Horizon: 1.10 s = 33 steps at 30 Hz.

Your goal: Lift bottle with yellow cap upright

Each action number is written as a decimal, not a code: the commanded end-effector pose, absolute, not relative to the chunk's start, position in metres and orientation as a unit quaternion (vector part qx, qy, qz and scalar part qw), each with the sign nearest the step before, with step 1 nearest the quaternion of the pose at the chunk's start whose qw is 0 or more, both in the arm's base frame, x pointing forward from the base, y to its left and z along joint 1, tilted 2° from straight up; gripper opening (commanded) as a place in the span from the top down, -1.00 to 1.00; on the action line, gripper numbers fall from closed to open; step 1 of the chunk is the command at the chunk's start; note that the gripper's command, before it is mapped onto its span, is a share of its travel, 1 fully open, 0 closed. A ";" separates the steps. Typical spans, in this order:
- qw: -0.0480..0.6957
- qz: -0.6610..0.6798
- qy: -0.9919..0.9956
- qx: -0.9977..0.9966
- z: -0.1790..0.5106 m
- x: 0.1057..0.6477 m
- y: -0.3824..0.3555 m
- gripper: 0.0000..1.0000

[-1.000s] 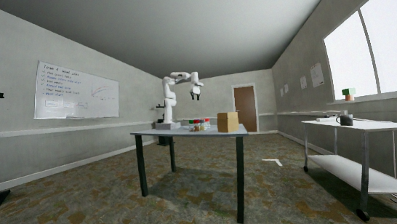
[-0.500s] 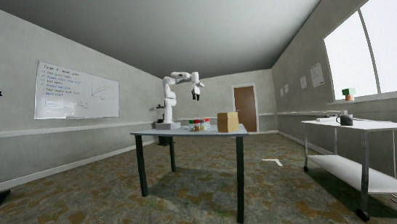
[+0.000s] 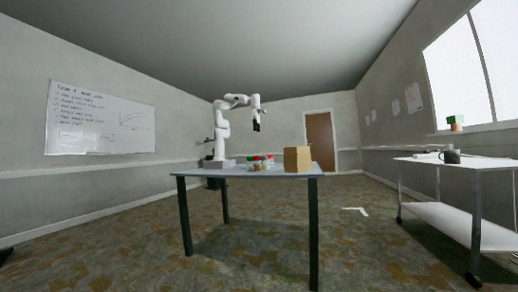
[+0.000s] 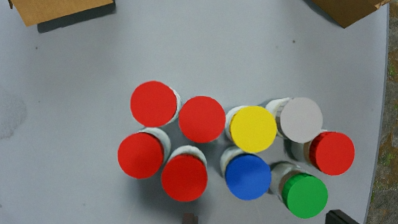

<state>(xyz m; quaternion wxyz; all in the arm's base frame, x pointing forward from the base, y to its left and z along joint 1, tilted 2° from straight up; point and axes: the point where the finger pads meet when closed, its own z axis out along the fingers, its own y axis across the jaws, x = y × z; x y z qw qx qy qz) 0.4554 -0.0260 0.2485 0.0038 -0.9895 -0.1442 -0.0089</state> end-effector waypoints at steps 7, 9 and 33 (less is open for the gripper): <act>0.004 -0.012 -0.288 -0.957 0.244 0.468 -0.033 -0.58; 0.004 -0.012 -0.288 -0.957 0.244 0.468 -0.033 -0.58; -0.001 -0.013 -0.431 -0.902 0.237 0.480 -0.040 -0.58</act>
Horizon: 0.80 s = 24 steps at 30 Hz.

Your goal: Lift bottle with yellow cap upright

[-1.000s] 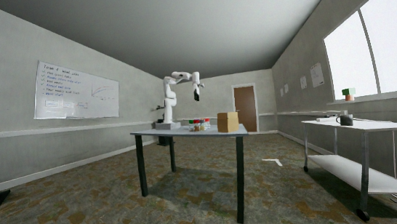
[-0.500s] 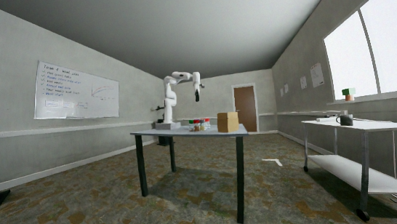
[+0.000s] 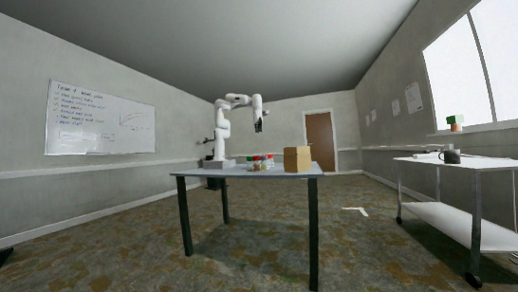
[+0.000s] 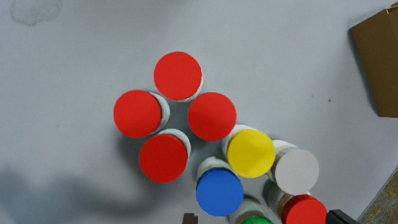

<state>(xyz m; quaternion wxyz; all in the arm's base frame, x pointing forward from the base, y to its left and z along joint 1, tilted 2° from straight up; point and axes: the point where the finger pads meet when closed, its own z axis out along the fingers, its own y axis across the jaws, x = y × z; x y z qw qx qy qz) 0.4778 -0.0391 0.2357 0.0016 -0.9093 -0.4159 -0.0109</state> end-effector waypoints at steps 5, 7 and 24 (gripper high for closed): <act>0.000 -0.014 -0.504 -0.863 0.233 0.486 -0.044 -0.58; 0.000 -0.014 -0.533 -0.846 0.231 0.489 -0.046 -0.58; -0.002 -0.015 -0.648 -0.762 0.224 0.499 -0.053 -0.58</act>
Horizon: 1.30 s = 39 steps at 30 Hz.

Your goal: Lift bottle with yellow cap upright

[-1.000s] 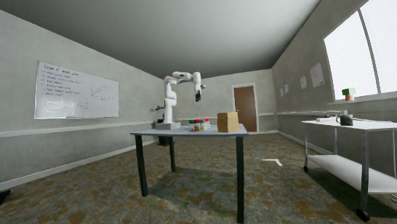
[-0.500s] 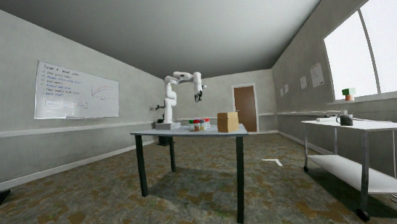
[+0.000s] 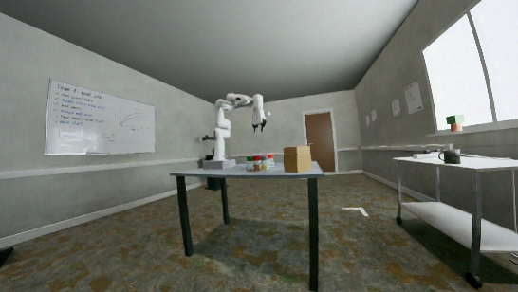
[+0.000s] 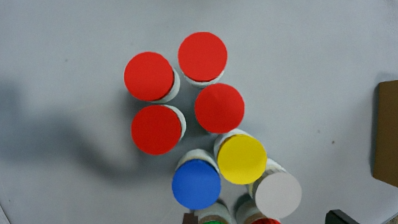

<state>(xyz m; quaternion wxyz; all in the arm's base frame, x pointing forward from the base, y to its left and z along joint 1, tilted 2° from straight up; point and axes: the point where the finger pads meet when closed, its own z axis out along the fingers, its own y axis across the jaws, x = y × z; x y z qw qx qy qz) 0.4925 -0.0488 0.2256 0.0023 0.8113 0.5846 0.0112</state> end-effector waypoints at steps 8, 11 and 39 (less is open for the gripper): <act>0.001 0.015 0.661 0.751 0.223 0.501 -0.054 -0.58; 0.004 0.014 0.680 0.733 0.221 0.503 -0.055 -0.58; 0.006 0.016 0.845 0.534 0.206 0.521 -0.069 -0.58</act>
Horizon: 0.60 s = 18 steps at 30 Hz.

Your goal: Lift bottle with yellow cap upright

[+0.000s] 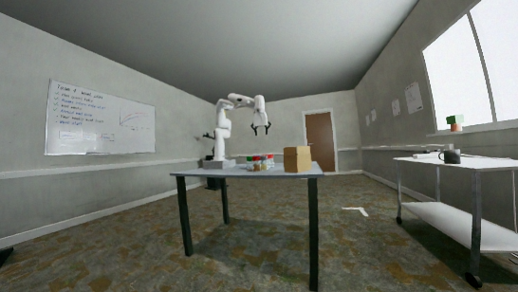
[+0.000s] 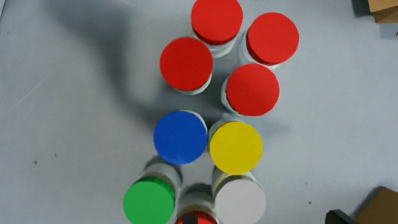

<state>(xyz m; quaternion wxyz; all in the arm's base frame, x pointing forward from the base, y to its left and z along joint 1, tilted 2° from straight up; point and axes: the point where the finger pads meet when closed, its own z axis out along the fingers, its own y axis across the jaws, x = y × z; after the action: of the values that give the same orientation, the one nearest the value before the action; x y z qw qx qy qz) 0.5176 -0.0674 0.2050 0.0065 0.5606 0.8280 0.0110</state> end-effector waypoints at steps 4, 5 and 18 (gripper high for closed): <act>0.008 0.013 0.834 0.551 0.195 0.520 -0.068 -0.58; 0.008 0.013 0.835 0.549 0.183 0.521 -0.068 -0.58; 0.006 0.016 0.845 0.534 0.087 0.526 -0.066 -0.58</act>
<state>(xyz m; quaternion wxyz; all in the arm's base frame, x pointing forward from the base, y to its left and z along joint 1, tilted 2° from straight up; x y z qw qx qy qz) 0.5151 -0.0650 0.0990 -0.0030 0.5364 0.8439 0.0107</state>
